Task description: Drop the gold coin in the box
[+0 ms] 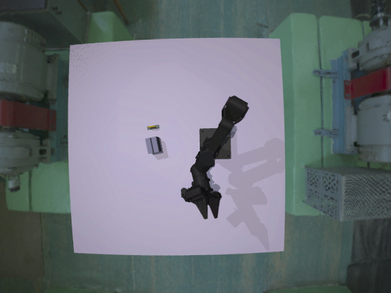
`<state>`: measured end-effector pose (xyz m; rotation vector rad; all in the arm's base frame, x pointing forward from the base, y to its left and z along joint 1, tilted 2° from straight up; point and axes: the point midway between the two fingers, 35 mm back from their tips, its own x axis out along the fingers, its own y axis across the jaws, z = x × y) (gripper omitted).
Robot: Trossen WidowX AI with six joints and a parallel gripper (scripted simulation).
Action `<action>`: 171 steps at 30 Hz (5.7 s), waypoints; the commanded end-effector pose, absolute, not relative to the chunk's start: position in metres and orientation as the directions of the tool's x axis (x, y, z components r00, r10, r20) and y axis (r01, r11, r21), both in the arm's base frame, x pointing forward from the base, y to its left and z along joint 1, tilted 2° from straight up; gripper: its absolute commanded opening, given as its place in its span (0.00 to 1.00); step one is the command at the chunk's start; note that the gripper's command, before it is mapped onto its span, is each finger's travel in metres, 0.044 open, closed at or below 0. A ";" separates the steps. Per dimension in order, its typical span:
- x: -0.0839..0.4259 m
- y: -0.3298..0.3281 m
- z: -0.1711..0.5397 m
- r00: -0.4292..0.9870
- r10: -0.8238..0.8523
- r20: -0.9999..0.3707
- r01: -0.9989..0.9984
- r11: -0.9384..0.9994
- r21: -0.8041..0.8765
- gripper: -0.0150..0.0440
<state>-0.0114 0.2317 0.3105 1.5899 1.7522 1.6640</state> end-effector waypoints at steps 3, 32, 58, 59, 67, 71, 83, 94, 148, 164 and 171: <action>0.009 0.246 0.309 -0.299 0.849 0.436 0.452 -0.276 0.848 0.80; 0.351 0.168 0.175 0.626 0.505 -0.594 -0.062 0.792 0.607 0.53; 0.330 -0.064 0.107 0.056 -0.019 -0.998 -0.266 0.963 -0.033 0.53; 0.330 -0.064 0.107 0.056 -0.019 -0.998 -0.266 0.963 -0.033 0.53; 0.334 -0.064 0.075 0.056 -0.018 -0.998 -0.266 0.963 -0.033 0.53; 0.334 -0.064 0.072 0.056 -0.018 -0.998 -0.266 0.963 -0.033 0.53; 0.337 -0.064 0.050 0.056 -0.018 -0.998 -0.266 0.963 -0.033 0.53; 0.339 -0.064 0.032 0.056 -0.018 -0.998 -0.266 0.963 -0.033 0.53; 0.341 -0.064 0.044 0.056 -0.018 -0.998 -0.266 0.963 -0.033 0.25; 0.337 -0.063 0.084 0.056 -0.018 -0.998 -0.266 0.963 -0.033 0.25; 0.335 -0.062 0.098 0.056 -0.018 -0.998 -0.266 0.963 -0.033 0.25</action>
